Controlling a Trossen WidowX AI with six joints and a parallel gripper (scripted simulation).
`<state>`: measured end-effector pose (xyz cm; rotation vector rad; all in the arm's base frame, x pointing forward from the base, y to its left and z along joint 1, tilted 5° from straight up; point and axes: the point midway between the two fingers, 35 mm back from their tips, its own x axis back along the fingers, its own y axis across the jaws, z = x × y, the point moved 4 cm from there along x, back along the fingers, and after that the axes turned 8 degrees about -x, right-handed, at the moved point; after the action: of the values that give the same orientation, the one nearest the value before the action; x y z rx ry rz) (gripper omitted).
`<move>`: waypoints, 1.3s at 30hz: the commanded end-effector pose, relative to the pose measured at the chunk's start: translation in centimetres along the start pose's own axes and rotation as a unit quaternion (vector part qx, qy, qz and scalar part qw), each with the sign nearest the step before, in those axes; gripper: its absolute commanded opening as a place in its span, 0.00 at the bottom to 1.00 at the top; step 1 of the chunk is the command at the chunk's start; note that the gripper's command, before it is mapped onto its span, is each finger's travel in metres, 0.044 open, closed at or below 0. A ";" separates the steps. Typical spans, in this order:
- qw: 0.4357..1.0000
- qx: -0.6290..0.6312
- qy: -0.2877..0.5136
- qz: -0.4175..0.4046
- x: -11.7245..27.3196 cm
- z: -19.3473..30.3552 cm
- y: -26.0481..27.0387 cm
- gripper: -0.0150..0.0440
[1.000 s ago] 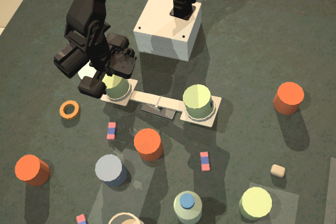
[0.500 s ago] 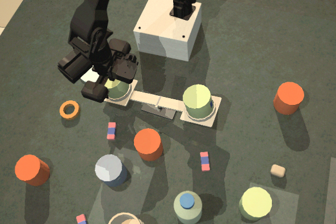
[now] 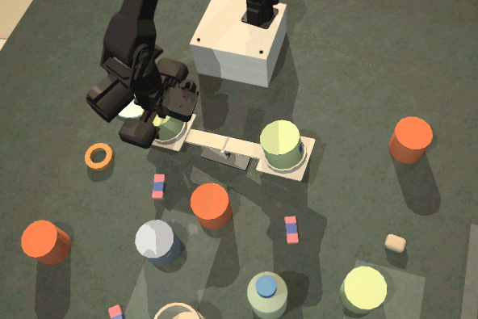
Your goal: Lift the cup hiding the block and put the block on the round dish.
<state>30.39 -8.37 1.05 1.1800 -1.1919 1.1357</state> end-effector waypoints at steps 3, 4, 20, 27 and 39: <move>1.000 0.002 -0.002 0.000 -0.1 0.0 0.1 0.78; 1.000 0.002 -0.002 0.000 -0.1 0.0 0.1 0.73; 1.000 0.002 -0.002 0.000 1.5 0.0 -0.3 0.25; 1.000 0.002 -0.002 0.000 2.3 0.1 -0.5 0.25; 1.000 0.002 -0.002 0.000 3.8 0.1 -0.6 0.25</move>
<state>30.72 -8.38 3.97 1.1962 -1.1799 1.1185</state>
